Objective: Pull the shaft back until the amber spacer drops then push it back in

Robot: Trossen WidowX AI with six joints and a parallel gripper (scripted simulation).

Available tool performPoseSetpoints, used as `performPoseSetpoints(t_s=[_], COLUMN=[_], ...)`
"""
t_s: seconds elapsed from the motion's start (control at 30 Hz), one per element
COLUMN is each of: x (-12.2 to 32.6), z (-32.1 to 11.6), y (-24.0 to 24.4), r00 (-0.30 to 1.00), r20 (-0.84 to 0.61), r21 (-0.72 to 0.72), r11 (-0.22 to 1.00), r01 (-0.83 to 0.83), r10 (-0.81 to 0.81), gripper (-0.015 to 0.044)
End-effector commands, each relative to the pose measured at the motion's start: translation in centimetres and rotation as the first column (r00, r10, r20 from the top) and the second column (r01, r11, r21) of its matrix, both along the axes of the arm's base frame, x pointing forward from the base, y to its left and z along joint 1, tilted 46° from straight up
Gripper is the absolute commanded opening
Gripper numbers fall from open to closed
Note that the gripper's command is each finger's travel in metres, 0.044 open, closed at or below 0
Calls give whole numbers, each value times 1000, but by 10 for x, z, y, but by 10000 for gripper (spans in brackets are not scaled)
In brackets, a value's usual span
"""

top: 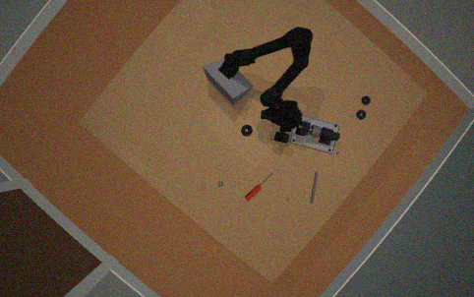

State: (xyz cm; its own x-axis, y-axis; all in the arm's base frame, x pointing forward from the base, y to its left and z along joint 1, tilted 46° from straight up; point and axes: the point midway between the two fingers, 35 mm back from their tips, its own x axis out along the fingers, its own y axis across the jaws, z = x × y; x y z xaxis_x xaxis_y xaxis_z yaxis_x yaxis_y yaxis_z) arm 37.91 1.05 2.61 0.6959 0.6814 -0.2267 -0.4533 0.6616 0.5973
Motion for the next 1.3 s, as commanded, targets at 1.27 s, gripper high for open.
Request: performPoseSetpoints(t_s=[1.27], x=[15], z=[8], y=[5], r00=[1000], r20=[4], r21=[2], r11=[1000], r01=[-2], r10=[2], gripper=[0])
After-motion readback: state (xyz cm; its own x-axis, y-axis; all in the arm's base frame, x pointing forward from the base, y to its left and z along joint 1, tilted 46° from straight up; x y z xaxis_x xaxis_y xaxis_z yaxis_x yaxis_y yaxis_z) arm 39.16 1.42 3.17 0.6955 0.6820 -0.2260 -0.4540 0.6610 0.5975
